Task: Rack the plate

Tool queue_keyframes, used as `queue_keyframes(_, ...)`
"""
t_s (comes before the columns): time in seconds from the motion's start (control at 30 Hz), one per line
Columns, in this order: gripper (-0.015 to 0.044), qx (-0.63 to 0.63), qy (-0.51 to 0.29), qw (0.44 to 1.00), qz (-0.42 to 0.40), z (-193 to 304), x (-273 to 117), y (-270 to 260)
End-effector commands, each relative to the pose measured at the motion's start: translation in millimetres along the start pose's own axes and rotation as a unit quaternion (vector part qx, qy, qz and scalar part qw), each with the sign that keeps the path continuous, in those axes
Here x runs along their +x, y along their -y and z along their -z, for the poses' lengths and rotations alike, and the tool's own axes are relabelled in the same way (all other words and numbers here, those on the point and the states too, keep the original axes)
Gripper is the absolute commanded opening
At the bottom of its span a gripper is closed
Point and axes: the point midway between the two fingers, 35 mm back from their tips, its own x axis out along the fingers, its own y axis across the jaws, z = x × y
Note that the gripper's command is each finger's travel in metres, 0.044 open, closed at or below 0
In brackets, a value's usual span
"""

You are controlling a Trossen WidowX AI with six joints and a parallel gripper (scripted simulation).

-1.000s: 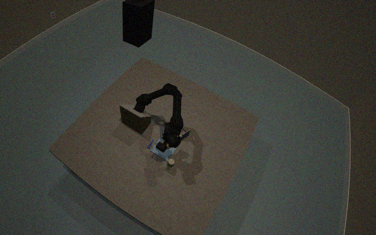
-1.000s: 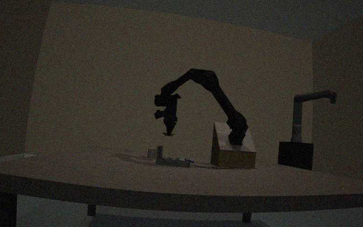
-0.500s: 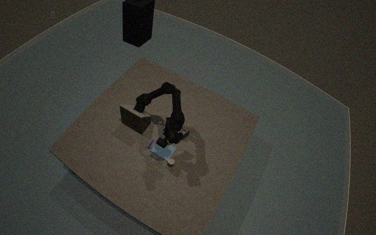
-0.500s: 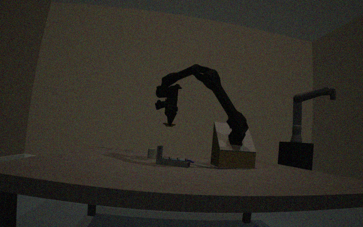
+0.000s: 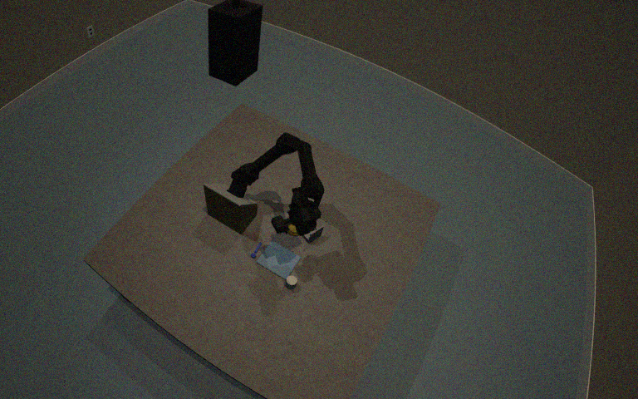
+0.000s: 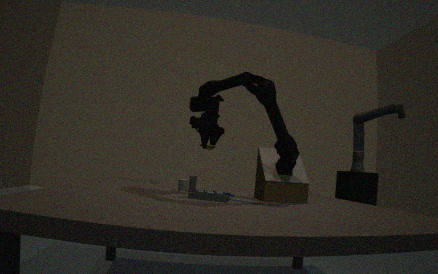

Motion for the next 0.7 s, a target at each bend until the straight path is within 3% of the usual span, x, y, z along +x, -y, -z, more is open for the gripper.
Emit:
queue_keyframes(0.0,0.0000,0.058,0.000,0.998,-0.002,13,-2,-14)
queue_keyframes(0.67,0.0000,0.385,0.005,0.923,0.001,93,-2,-75)
